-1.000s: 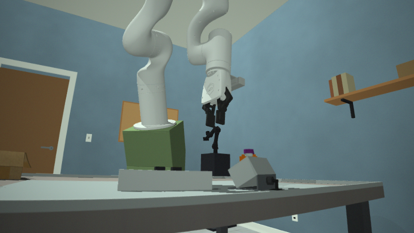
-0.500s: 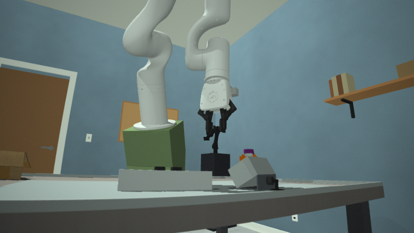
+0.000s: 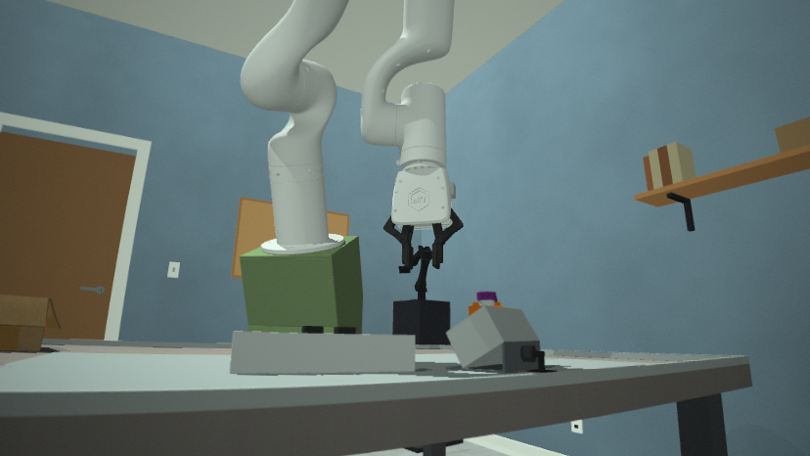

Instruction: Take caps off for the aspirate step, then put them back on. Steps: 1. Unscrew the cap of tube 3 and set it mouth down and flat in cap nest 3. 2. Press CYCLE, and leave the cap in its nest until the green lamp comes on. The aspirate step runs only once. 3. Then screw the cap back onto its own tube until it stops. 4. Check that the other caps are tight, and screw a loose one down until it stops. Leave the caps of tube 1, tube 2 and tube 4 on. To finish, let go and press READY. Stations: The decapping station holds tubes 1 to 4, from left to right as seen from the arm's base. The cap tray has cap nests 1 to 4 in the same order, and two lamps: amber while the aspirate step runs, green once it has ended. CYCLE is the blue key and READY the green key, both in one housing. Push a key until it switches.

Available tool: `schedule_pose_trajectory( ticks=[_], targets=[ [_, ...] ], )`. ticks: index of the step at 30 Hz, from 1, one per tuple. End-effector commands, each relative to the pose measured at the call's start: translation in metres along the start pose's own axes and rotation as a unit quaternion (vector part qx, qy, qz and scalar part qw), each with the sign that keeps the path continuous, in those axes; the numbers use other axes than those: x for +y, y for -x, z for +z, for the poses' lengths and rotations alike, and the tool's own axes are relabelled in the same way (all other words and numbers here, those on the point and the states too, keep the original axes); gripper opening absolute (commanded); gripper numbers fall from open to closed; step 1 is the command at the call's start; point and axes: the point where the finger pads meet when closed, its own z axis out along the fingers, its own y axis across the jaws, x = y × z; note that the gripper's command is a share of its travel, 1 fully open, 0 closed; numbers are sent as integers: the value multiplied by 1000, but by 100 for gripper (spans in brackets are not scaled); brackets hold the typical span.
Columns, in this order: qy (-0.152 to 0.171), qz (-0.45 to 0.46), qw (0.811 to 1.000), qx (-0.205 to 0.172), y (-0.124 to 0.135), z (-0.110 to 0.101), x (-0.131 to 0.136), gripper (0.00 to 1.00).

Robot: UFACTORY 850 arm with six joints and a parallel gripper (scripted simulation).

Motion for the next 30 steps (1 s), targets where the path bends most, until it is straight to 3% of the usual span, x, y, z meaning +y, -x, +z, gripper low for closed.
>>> schedule_pose_trajectory(
  ticks=[1, 10, 13, 18, 21, 23, 27, 28, 30],
  targets=[
    [1, -20, 1000, 3, 0, 0, 0, 46],
    [1, -20, 1000, 3, 0, 0, 0, 46],
    [0, 104, 995, 3, -21, 0, 14, 46],
    [0, 187, 982, 3, -35, 0, 23, 46],
    [0, 187, 982, 3, -35, 0, 23, 46],
    [0, 268, 963, 3, -49, 0, 33, 46],
    [0, 308, 951, 3, -56, 0, 37, 46],
    [-1, 347, 938, 3, -63, 0, 42, 46],
    [-1, 364, 931, 3, -70, 0, 46, 46]
  ],
)
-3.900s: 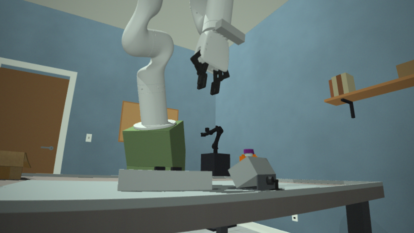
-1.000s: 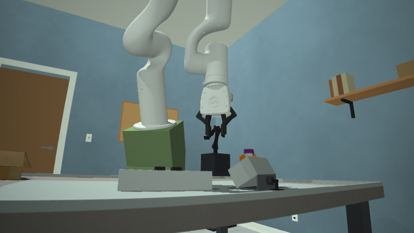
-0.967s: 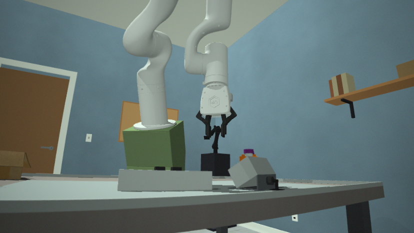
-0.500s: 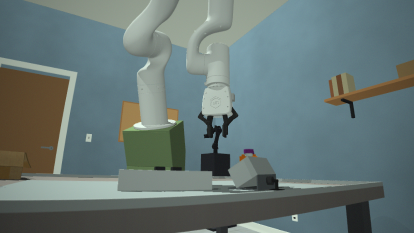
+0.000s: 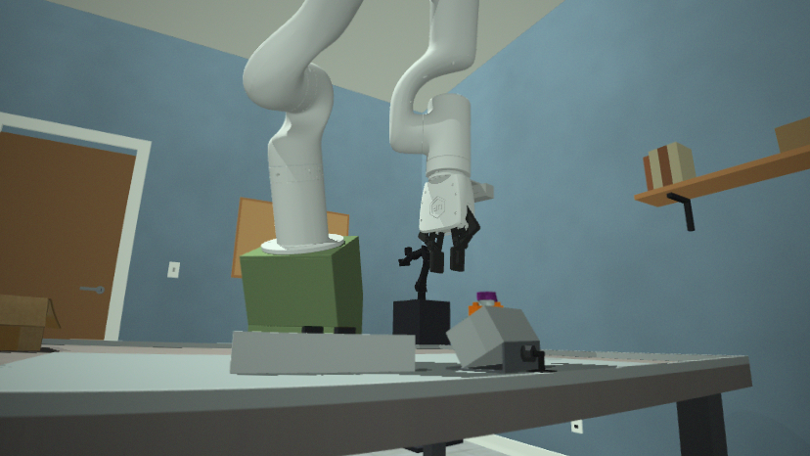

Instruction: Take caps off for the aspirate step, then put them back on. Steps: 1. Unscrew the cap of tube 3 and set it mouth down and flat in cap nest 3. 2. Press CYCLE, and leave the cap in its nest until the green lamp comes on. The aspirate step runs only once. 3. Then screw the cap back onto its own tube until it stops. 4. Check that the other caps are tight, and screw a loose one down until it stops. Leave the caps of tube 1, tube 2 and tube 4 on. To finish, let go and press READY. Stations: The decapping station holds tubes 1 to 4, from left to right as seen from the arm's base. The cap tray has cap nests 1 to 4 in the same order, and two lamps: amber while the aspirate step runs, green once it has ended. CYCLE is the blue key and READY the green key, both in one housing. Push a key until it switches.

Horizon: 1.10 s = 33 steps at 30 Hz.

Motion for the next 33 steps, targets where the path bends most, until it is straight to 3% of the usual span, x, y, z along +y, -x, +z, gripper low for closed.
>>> schedule_pose_trajectory(
  ticks=[1, 8, 18, 29, 33],
  targets=[
    [16, 100, 995, 3, -31, 0, 2, 46],
    [16, 100, 995, 3, -56, 0, 3, 46],
    [16, 100, 995, 3, -113, 0, 5, 46],
    [16, 100, 995, 3, -113, 0, 5, 46],
    [16, 100, 995, 3, -113, 12, 6, 46]
  ],
)
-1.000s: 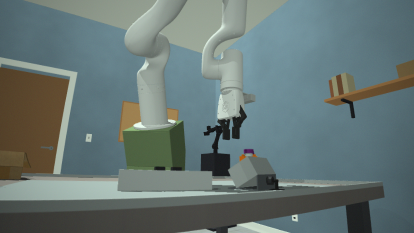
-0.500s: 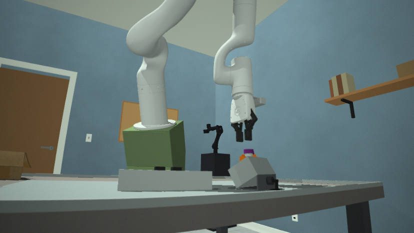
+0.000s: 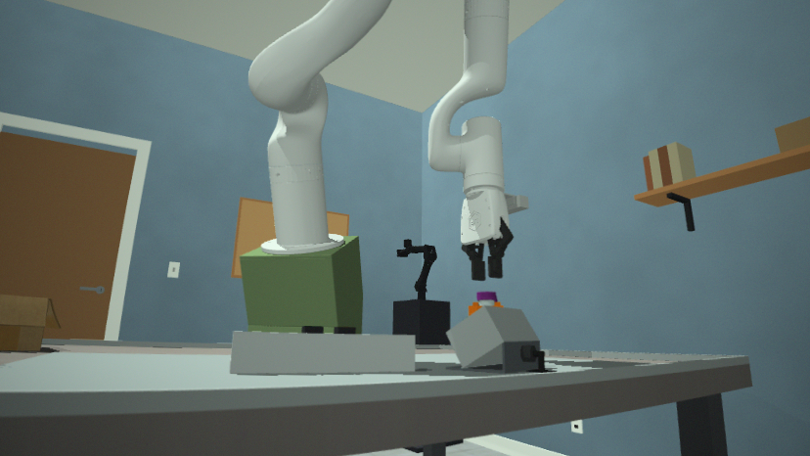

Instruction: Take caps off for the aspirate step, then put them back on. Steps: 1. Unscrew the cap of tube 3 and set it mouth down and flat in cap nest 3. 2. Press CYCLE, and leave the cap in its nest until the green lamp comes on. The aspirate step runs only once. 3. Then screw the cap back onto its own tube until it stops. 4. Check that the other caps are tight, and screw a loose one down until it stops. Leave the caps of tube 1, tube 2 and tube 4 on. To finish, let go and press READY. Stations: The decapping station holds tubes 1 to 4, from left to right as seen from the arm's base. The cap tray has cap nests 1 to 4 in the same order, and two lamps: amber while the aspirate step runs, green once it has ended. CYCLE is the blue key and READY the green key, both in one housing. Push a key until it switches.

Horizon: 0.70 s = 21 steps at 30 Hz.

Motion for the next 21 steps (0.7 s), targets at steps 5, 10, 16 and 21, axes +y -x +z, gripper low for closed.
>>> schedule_pose_trajectory(
  ticks=[5, 10, 16, 21],
  targets=[
    [0, 0, 1000, 0, -1, 25, 0, 46],
    [0, 0, 1000, 0, -1, 33, 0, 46],
    [0, 0, 1000, 0, -1, 33, 0, 46],
    [0, 0, 1000, 0, -1, 34, 0, 46]
  ],
)
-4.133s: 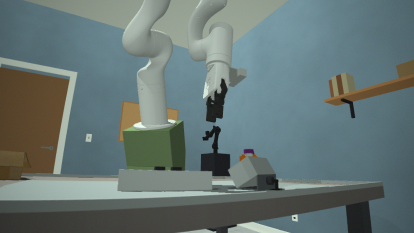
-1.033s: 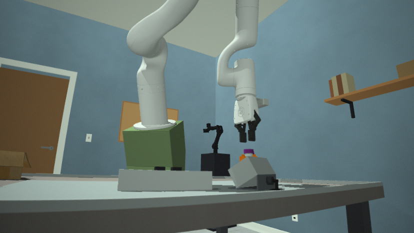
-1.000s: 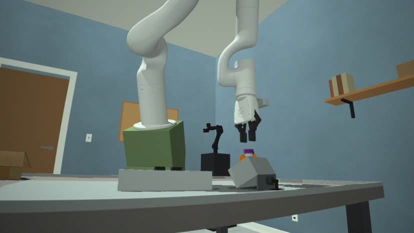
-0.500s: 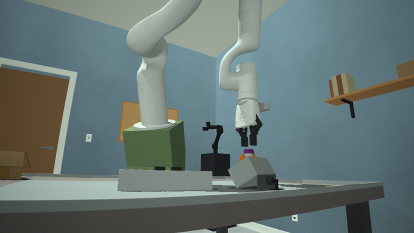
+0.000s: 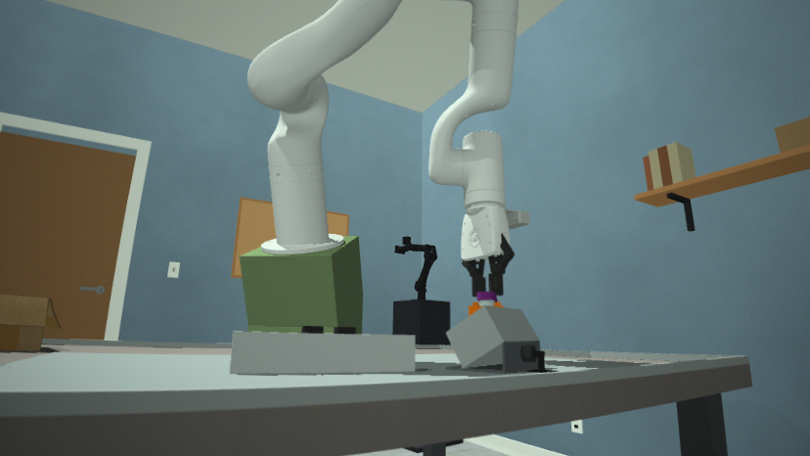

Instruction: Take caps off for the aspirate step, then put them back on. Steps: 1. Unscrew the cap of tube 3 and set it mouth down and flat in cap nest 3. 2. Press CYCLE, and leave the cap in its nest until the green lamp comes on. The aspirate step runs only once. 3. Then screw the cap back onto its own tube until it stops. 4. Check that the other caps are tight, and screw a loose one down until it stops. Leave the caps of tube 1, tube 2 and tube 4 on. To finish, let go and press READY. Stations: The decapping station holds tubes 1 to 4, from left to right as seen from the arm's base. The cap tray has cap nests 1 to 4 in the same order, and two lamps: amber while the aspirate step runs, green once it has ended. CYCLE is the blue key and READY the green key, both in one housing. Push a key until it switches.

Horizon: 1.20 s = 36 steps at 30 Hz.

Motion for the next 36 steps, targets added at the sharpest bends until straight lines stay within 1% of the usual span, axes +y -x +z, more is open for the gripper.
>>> schedule_pose_trajectory(
  ticks=[1, 25, 26, 36],
  targets=[
    [1, 0, 1000, 1, 0, 2, 0, 46],
    [0, 0, 1000, 1, 0, 10, 0, 46],
    [1, 0, 1000, 1, 0, 10, 0, 0],
    [1, 0, 1000, 1, 0, 10, 0, 0]
  ],
)
